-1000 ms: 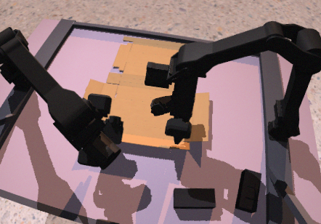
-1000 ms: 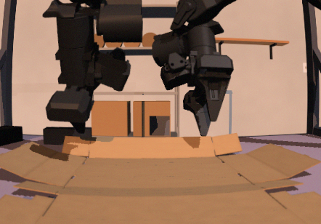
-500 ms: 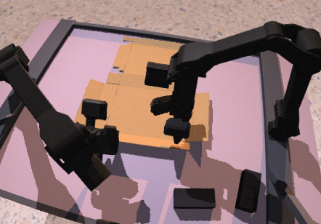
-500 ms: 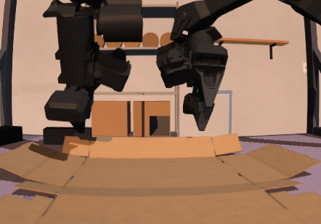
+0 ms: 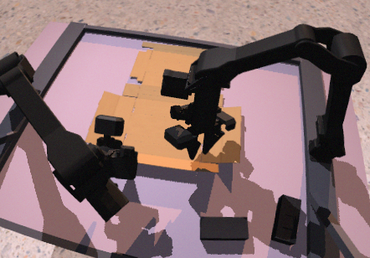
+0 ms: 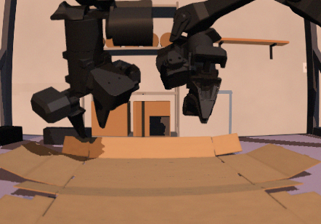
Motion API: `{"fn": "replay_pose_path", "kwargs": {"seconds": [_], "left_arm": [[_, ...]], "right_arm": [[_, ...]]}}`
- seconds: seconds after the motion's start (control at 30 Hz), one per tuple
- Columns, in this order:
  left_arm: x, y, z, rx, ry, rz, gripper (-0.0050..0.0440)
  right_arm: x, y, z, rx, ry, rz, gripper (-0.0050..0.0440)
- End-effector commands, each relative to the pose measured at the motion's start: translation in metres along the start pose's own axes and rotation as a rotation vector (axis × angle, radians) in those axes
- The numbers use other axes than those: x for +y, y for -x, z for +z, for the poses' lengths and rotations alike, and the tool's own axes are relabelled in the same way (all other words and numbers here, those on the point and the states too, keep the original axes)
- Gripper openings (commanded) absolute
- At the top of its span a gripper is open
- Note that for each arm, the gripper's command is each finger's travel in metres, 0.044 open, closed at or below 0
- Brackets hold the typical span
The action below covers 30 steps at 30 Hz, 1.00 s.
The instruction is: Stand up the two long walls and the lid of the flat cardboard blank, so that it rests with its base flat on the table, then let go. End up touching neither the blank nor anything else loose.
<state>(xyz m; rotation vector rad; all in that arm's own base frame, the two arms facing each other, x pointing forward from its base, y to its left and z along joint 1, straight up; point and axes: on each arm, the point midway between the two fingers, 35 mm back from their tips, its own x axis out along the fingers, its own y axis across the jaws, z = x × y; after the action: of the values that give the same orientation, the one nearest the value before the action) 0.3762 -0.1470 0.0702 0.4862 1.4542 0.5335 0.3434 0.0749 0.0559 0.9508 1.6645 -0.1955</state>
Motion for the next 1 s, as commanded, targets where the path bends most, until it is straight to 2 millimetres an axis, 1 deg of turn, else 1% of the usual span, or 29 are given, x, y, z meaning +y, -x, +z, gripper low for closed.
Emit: {"fn": "replay_pose_path", "kwargs": {"seconds": [0.0,0.4,0.67,0.83,0.97], "left_arm": [[0.005,0.009,0.003,-0.023,0.019,-0.014,0.0],[0.005,0.009,0.003,-0.023,0.019,-0.014,0.0],[0.005,0.009,0.003,-0.023,0.019,-0.014,0.0],[0.008,-0.002,0.004,0.001,0.019,0.002,0.012],[0.008,-0.002,0.004,0.003,0.019,0.003,0.0216]], "right_arm": [[0.006,0.005,0.012,-0.041,-0.216,0.004,0.0199],[0.006,0.002,0.031,-0.074,-0.804,0.012,0.0199],[0.006,0.002,0.032,-0.076,-0.83,0.012,0.0199],[0.006,0.002,0.032,-0.076,-0.83,0.012,0.0199],[0.006,0.002,0.032,-0.076,-0.83,0.012,0.0199]]}}
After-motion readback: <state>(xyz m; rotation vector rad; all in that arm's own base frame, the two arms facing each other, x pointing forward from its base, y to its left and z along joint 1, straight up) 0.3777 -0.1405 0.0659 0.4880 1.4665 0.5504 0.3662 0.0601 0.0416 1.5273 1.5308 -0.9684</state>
